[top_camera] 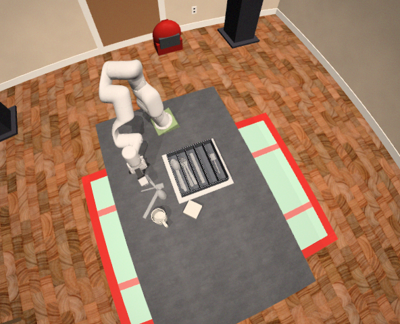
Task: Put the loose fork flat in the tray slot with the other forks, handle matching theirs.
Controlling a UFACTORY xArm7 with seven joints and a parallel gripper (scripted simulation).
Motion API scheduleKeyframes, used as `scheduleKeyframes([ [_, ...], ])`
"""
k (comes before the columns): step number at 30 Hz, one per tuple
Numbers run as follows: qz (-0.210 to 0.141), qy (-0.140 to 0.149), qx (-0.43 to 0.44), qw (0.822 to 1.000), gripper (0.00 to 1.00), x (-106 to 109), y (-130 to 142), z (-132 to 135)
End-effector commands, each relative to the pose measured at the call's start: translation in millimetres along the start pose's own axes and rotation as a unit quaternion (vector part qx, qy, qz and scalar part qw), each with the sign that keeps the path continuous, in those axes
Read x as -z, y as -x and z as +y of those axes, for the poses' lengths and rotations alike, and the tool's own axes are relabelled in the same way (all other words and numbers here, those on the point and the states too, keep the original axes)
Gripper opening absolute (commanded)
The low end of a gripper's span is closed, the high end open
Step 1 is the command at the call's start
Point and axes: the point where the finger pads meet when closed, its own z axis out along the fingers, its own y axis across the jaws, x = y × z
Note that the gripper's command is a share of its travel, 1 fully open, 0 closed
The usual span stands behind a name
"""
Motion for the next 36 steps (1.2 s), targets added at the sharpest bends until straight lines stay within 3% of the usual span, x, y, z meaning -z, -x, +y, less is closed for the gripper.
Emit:
scheduleKeyframes([
  [1,0.001,0.001,0.000,1.000,0.27,-1,-1,1],
  [36,0.001,0.001,0.000,1.000,0.27,-22,-1,1],
])
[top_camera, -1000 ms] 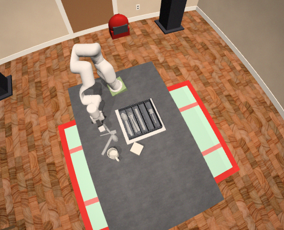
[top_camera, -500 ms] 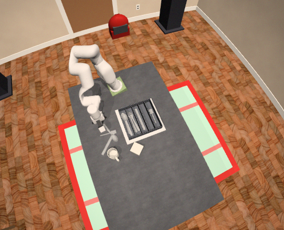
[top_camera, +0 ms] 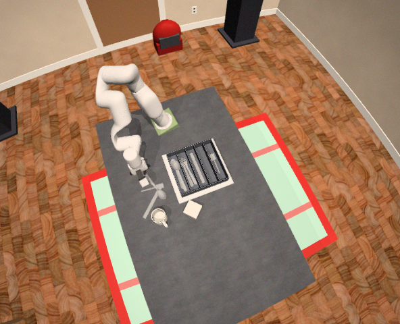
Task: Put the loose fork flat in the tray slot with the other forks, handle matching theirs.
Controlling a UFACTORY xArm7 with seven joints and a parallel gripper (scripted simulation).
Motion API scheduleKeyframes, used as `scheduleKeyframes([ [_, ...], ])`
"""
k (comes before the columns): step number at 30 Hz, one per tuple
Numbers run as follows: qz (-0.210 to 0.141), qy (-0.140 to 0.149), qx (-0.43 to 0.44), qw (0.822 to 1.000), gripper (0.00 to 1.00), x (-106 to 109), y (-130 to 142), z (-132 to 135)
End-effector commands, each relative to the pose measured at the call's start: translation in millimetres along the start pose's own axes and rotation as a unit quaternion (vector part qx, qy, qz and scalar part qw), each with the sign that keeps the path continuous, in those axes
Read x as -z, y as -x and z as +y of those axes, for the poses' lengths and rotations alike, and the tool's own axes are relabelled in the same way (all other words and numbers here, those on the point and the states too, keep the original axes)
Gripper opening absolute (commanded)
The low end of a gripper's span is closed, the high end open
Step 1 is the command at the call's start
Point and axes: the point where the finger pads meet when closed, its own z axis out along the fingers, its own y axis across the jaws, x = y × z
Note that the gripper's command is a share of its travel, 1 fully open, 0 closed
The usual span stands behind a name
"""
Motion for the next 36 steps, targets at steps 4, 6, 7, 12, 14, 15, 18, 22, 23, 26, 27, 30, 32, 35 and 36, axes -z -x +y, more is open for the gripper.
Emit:
scheduleKeyframes([
  [4,0.002,0.000,0.000,1.000,0.27,-0.5,-1.1,0.7],
  [6,0.002,0.000,0.000,1.000,0.27,-0.5,-1.1,0.7],
  [7,0.002,0.000,0.000,1.000,0.27,-0.5,-1.1,0.7],
  [12,0.002,0.000,0.000,1.000,0.27,-0.5,-1.1,0.7],
  [14,0.002,0.000,0.000,1.000,0.27,-0.5,-1.1,0.7],
  [15,0.002,0.000,0.000,1.000,0.27,-0.5,-1.1,0.7],
  [18,0.002,0.000,0.000,1.000,0.27,-0.5,-1.1,0.7],
  [22,0.002,0.000,0.000,1.000,0.02,-0.5,-1.1,0.7],
  [23,0.002,0.000,0.000,1.000,0.02,-0.5,-1.1,0.7],
  [26,0.002,0.000,0.000,1.000,0.02,-0.5,-1.1,0.7],
  [27,0.002,0.000,0.000,1.000,0.02,-0.5,-1.1,0.7],
  [30,0.002,0.000,0.000,1.000,0.02,-0.5,-1.1,0.7],
  [32,0.002,0.000,0.000,1.000,0.02,-0.5,-1.1,0.7],
  [35,0.002,0.000,0.000,1.000,0.02,-0.5,-1.1,0.7],
  [36,0.002,0.000,0.000,1.000,0.02,-0.5,-1.1,0.7],
])
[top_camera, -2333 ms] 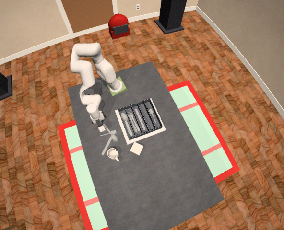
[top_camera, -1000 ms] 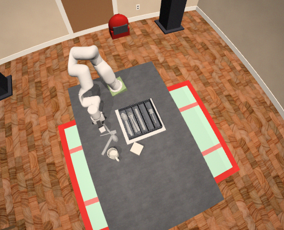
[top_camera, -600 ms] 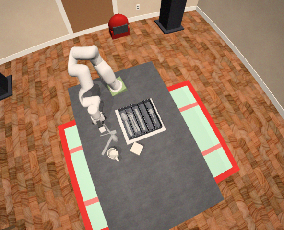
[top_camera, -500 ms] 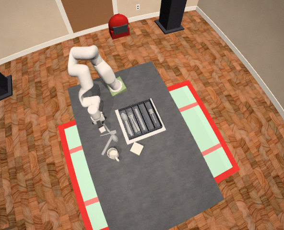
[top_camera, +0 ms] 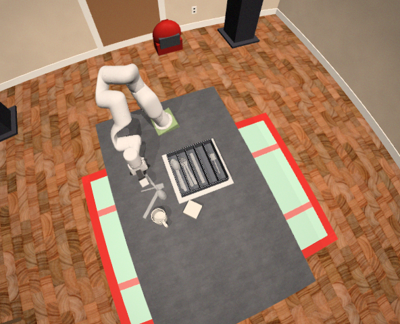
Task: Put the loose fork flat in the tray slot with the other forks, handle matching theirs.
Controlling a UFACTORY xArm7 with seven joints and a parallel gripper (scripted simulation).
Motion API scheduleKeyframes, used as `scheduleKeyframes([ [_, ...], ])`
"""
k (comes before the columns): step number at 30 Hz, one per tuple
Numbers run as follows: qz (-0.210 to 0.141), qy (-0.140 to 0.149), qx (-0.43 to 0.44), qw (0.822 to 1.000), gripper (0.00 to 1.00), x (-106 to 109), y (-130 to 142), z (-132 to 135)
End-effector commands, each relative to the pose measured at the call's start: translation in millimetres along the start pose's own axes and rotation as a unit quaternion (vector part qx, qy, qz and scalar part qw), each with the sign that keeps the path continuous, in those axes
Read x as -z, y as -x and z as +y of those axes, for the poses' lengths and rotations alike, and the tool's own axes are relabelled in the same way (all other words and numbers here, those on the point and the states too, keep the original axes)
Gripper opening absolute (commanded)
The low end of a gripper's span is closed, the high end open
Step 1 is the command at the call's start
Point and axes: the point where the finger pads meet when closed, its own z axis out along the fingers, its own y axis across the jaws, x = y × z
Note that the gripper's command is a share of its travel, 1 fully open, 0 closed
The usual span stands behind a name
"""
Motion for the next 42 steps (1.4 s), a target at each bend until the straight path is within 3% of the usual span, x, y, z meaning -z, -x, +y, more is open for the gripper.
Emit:
scheduleKeyframes([
  [1,0.002,-0.001,-0.001,1.000,0.02,-0.4,-1.0,0.6],
  [42,0.002,-0.001,-0.001,1.000,0.02,7.1,-1.0,0.6],
])
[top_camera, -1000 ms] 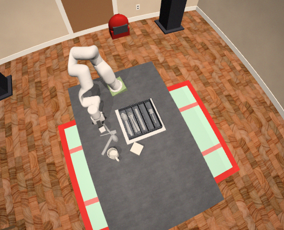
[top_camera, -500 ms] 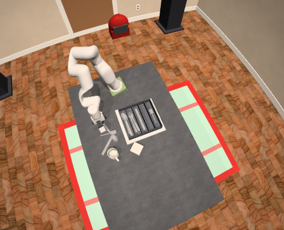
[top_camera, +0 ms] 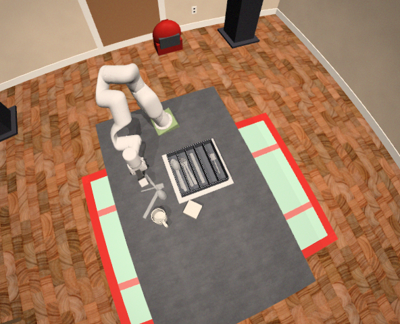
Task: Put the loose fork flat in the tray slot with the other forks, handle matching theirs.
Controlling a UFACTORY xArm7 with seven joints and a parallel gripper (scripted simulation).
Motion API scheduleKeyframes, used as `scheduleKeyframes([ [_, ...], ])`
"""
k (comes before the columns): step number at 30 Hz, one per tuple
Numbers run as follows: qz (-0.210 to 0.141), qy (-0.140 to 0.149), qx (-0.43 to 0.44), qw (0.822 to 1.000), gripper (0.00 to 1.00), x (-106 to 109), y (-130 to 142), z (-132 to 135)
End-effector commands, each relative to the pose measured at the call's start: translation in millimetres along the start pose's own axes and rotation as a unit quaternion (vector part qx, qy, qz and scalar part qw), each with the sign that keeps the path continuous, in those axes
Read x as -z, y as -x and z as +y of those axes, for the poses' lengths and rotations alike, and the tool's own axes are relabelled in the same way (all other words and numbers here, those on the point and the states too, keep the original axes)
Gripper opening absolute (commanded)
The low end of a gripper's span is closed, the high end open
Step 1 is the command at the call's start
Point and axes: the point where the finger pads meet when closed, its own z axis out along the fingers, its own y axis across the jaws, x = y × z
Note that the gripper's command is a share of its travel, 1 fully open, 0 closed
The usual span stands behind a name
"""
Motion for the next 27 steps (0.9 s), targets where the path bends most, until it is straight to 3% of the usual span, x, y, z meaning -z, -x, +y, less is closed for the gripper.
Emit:
scheduleKeyframes([
  [1,0.001,0.002,0.004,1.000,0.02,7,-2,-1],
  [11,0.001,0.002,0.004,1.000,0.02,26,-2,-1],
  [27,0.001,0.002,0.004,1.000,0.02,95,-2,-1],
])
